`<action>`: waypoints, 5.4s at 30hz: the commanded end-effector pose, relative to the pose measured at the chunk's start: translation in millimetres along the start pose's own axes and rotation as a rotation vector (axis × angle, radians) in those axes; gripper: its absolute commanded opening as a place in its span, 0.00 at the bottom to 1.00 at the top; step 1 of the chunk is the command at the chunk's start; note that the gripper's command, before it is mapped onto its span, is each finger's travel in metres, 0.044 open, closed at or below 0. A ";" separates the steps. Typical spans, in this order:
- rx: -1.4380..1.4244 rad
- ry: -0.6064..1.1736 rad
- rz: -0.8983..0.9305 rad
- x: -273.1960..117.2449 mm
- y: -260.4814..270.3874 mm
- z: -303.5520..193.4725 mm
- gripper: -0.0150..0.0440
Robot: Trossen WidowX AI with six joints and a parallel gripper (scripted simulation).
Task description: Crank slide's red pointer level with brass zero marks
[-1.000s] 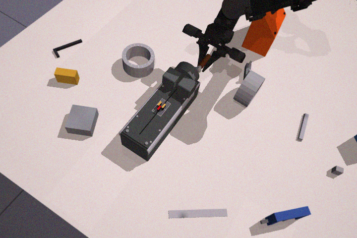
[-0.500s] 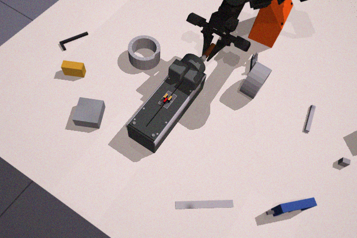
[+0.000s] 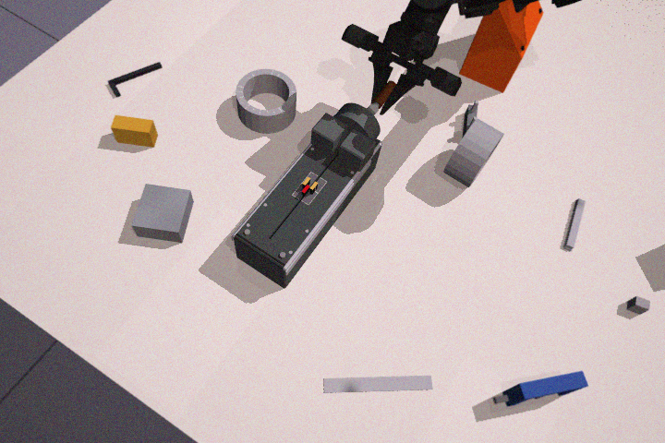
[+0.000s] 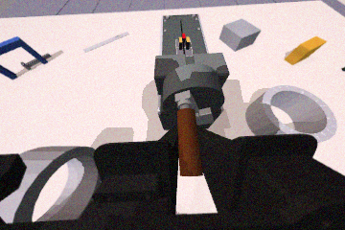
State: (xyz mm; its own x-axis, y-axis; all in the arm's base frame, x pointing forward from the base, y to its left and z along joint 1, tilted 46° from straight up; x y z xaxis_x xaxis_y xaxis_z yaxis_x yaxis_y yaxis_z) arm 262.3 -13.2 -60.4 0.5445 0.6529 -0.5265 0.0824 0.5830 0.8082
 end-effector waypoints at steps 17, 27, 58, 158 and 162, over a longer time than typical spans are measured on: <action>0.007 -0.017 -0.017 -2.9 -14.0 4.8 0.25; 0.007 -0.017 -0.017 -1.9 -19.8 5.1 0.25; 0.007 -0.018 -0.017 13.9 -43.6 -5.7 0.25; 0.012 -0.015 -0.014 34.1 8.5 -36.3 0.25; 0.012 -0.015 -0.014 31.6 11.1 -34.3 0.25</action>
State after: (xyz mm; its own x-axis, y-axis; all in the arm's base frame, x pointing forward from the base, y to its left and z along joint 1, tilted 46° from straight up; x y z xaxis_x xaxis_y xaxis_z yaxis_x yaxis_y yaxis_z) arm 251.6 31.1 -84.9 0.5523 0.6312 -0.5446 0.1111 0.5917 0.7984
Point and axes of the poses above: the point midway between the two fingers, 35 mm back from their tips, its own x axis out along the fingers, its own y axis across the jaws, z = x × y, the point moved 7 cm from there along -x, back along the fingers, and after that the axes turned 14 degrees about x, right-handed, at the moved point
